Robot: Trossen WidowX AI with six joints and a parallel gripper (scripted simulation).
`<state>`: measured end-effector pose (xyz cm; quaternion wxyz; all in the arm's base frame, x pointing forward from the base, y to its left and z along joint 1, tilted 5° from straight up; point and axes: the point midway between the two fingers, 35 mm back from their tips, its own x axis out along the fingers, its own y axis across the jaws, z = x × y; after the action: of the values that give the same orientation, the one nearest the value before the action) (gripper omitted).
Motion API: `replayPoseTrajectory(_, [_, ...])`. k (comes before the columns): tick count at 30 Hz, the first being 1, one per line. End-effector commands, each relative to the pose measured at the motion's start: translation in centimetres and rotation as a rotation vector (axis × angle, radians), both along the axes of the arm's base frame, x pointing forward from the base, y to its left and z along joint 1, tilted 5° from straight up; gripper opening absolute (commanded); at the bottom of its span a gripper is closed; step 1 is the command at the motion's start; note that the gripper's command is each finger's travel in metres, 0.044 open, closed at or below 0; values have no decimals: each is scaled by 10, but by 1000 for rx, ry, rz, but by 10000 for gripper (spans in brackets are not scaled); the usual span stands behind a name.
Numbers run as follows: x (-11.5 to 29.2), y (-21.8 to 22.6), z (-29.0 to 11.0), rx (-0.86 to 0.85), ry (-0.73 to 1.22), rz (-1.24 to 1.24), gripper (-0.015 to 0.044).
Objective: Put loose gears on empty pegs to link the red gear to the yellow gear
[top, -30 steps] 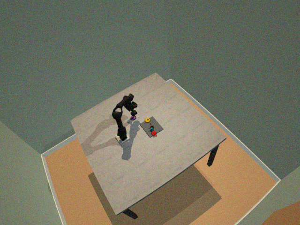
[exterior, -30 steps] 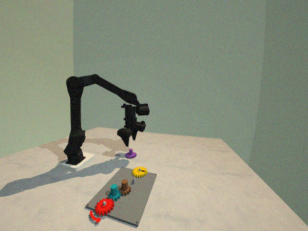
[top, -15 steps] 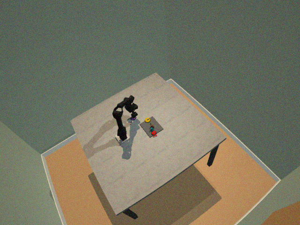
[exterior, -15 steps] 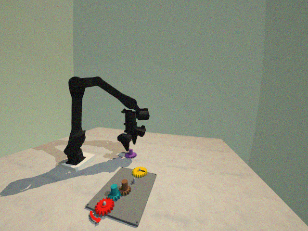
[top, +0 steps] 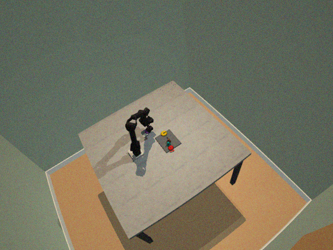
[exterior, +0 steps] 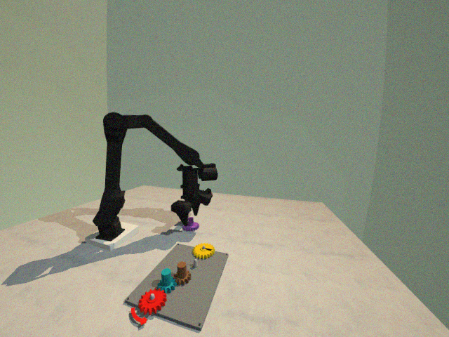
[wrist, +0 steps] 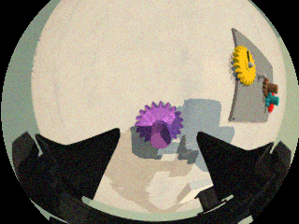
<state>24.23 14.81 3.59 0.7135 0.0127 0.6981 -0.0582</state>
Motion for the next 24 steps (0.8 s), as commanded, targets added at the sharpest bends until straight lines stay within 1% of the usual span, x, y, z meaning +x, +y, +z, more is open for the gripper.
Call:
replayPoseTrajectory(1, [-1,-1,-2,-1,3,4,414])
replayPoseTrajectory(14, [-1,-1,-2,-1,3,4,72])
replayPoseTrajectory(21, [-1,-1,-2,-1,3,4,26])
replayPoseTrajectory(22, [-1,-1,-2,-1,3,4,0])
replayPoseTrajectory(24, [0,-1,-1,-2,0,-4,0])
